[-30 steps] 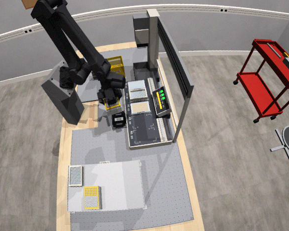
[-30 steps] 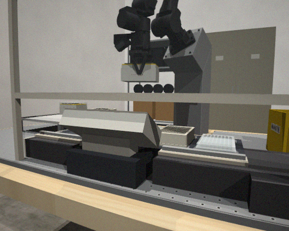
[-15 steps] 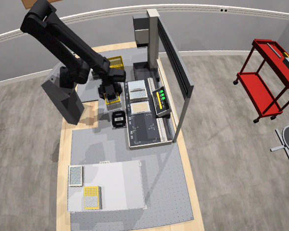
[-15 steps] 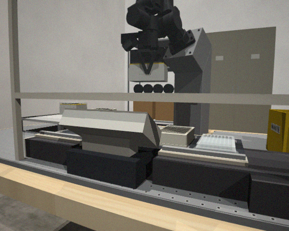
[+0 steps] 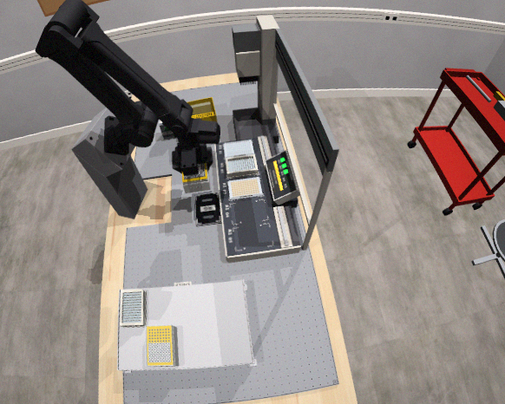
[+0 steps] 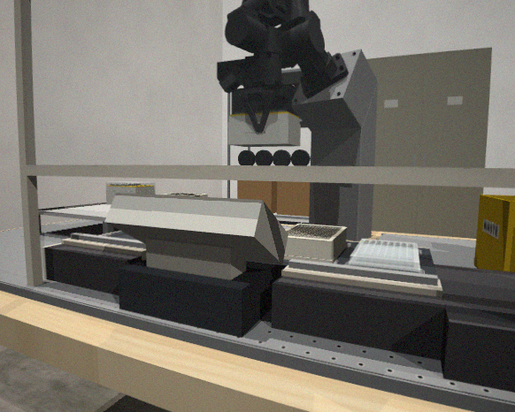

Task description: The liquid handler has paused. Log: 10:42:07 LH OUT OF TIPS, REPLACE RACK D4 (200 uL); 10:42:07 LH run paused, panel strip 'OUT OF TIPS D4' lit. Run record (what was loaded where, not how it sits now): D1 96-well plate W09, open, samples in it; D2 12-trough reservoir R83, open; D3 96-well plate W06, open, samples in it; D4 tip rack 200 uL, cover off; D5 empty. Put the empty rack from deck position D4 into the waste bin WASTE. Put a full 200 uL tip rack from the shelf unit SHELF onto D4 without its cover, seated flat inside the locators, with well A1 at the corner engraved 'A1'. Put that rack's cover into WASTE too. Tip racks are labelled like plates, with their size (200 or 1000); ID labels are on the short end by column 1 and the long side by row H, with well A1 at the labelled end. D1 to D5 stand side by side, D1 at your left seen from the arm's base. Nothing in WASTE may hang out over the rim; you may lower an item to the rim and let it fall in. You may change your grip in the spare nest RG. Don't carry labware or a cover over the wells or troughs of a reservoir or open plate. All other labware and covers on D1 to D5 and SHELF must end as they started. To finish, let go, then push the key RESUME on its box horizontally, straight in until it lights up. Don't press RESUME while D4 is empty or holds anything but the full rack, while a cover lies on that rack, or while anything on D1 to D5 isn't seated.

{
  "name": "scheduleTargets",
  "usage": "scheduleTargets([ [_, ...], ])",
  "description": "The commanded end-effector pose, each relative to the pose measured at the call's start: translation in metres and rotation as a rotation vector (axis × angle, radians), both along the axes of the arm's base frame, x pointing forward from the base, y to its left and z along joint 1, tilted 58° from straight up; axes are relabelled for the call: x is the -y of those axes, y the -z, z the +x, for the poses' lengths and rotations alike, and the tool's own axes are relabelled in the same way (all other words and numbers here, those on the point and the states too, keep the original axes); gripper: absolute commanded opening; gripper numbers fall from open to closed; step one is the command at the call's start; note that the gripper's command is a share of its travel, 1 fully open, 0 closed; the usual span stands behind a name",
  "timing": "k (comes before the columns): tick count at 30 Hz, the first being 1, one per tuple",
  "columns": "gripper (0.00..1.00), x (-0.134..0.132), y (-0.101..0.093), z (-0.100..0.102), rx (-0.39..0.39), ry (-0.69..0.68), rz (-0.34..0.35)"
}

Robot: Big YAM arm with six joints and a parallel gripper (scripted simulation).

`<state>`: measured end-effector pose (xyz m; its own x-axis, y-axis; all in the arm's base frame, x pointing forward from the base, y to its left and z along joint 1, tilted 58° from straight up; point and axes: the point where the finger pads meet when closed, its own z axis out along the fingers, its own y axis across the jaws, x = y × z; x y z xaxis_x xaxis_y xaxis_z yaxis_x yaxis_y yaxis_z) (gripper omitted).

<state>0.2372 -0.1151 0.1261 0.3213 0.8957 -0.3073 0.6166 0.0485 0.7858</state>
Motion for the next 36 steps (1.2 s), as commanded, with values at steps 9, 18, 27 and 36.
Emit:
scheduleTargets([
  [9, 0.0, 0.0027, -0.0239, 0.0088, 0.052, 0.013, 0.0],
  [18, 0.0, 0.0027, -0.0239, 0.0088, 0.052, 0.013, 0.0],
  [27, 0.0, 0.001, -0.0241, 0.0098, 0.051, 0.007, 0.0],
  [36, 0.0, -0.0004, -0.0257, 0.0119, 0.051, 0.007, 0.0],
])
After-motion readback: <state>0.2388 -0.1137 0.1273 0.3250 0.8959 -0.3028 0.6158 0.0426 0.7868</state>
